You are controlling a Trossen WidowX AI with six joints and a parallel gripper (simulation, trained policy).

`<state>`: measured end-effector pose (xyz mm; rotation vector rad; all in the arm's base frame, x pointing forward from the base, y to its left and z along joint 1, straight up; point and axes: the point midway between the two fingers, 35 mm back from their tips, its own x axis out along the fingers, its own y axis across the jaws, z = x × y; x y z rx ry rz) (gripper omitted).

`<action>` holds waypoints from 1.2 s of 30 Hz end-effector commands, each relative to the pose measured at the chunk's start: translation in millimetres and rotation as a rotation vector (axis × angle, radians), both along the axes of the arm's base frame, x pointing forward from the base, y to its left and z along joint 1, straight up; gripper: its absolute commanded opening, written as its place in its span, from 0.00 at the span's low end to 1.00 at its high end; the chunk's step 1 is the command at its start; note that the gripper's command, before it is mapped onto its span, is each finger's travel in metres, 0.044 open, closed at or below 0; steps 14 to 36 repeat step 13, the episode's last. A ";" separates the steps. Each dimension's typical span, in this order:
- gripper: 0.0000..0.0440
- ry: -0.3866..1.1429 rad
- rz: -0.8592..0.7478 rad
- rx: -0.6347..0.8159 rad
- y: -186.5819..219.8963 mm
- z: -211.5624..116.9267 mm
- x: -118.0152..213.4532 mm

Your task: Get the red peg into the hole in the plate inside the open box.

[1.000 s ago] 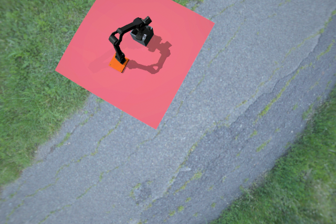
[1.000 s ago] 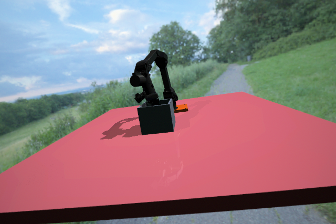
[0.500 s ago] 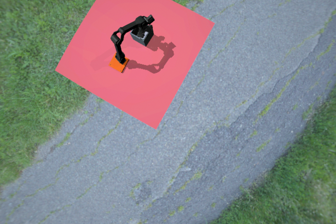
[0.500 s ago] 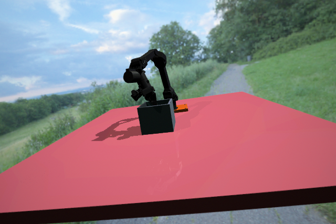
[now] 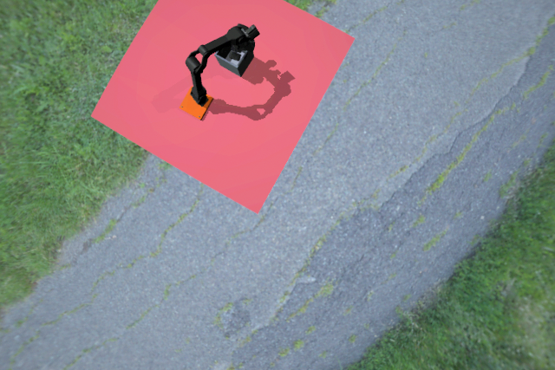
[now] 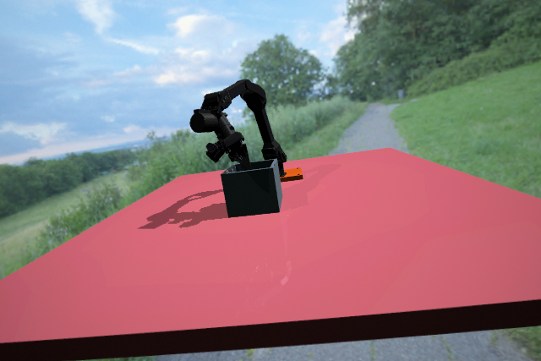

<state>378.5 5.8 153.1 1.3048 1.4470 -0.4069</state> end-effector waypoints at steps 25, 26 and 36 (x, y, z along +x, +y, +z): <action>0.29 -0.056 0.054 0.077 -4.8 1.1 15.5; 0.29 -0.056 0.054 0.077 -4.8 1.1 15.5; 0.29 -0.056 0.054 0.077 -4.8 1.1 15.5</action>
